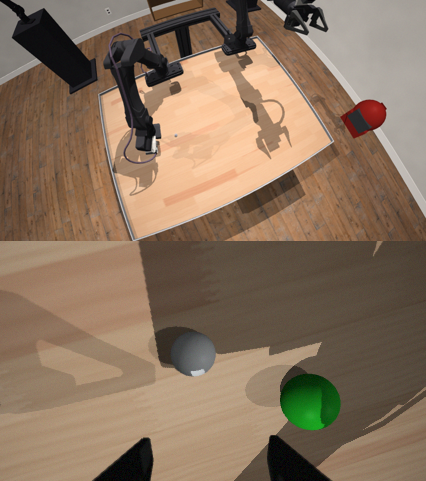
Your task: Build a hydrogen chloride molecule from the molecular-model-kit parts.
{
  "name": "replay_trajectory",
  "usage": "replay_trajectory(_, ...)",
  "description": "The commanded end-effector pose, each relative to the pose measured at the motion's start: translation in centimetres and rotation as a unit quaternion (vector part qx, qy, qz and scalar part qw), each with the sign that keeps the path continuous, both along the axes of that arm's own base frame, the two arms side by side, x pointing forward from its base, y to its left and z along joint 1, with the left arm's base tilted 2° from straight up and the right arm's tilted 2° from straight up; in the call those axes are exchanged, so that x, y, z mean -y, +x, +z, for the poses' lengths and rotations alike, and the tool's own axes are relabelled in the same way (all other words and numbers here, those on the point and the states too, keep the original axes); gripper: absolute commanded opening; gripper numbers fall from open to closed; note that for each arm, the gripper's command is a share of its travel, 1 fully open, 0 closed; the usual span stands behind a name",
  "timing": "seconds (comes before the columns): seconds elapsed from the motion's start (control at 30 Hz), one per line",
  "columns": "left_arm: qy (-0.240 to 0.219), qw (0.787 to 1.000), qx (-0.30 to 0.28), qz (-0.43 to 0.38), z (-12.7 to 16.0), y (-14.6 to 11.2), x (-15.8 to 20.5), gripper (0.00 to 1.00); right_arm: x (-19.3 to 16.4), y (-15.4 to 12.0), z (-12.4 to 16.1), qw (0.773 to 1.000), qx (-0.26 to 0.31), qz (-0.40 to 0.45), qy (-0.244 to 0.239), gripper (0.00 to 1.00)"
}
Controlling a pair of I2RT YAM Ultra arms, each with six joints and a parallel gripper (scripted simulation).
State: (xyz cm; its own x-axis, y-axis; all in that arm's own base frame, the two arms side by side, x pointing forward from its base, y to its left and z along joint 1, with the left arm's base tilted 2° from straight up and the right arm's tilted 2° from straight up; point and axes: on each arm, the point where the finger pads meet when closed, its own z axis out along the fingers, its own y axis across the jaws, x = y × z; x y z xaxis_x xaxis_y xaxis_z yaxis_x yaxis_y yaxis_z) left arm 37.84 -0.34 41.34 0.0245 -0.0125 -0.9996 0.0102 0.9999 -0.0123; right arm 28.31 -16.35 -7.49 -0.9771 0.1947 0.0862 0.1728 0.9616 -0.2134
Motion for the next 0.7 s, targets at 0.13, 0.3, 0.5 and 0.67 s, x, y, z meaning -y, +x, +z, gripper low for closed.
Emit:
replay_trajectory(0.13, 0.003, 0.999, 0.041, -0.007, 3.3, -1.3, 0.4, 1.00, 1.7, 2.1, 1.9, 0.995, 0.030, 0.096, 0.012, 0.54)
replay_trajectory(0.3, 0.003, 0.999, 0.041, -0.007, 3.3, -1.3, 0.4, 1.00, 2.5, 1.6, 1.8, 0.988, 0.024, 0.149, 0.027, 0.54)
replay_trajectory(0.5, 0.003, 0.999, 0.041, -0.007, 3.3, -1.3, 0.4, 1.00, 3.3, 1.3, 1.9, 0.978, 0.023, 0.203, 0.039, 0.54)
replay_trajectory(0.67, 0.003, 0.999, 0.041, -0.007, 3.3, -1.3, 0.4, 1.00, 4.0, 1.1, 2.2, 0.968, 0.021, 0.246, 0.046, 0.54)
